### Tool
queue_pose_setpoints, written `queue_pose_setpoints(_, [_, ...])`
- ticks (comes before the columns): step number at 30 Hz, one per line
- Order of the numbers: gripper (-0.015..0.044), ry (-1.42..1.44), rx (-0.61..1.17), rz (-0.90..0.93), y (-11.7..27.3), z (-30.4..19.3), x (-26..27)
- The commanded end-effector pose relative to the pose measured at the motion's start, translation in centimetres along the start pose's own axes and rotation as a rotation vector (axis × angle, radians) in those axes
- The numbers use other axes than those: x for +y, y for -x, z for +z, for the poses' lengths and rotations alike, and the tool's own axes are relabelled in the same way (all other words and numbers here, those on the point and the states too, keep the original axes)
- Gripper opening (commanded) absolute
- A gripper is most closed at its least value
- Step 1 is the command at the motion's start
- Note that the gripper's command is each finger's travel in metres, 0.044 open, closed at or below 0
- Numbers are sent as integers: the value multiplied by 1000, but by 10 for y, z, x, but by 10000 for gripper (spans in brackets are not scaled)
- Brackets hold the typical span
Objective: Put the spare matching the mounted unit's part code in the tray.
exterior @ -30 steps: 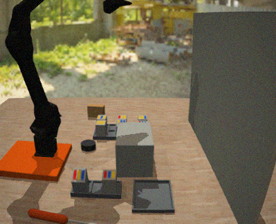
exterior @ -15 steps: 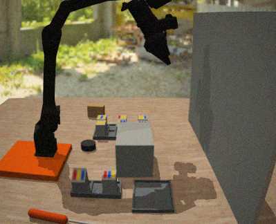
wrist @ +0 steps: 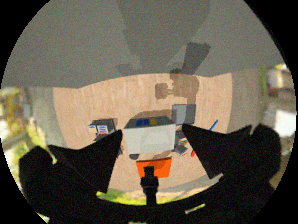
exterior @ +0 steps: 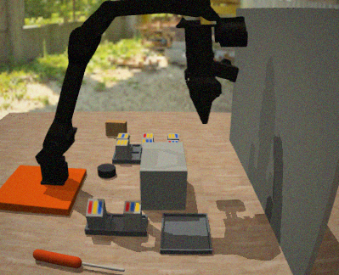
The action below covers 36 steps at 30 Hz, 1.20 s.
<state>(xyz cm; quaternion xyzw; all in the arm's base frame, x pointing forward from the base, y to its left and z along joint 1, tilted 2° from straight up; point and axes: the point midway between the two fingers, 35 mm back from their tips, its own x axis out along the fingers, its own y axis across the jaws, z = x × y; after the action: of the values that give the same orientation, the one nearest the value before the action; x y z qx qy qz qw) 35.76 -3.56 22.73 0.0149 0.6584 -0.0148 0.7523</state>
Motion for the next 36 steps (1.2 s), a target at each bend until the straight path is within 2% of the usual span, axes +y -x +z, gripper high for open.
queue_pose_setpoints(1, [440, 10, 48, 7, -30, -1, 0])
queue_pose_setpoints(4, [440, 10, 78, 9, -51, -3, 0])
queue_pose_setpoints(22, [440, 75, 77, 12, -51, -6, 13])
queue_pose_setpoints(30, [440, 707, 66, 45, -45, -47, 106])
queue_pose_setpoints(36, [440, 1459, 51, 83, -43, -109, 175])
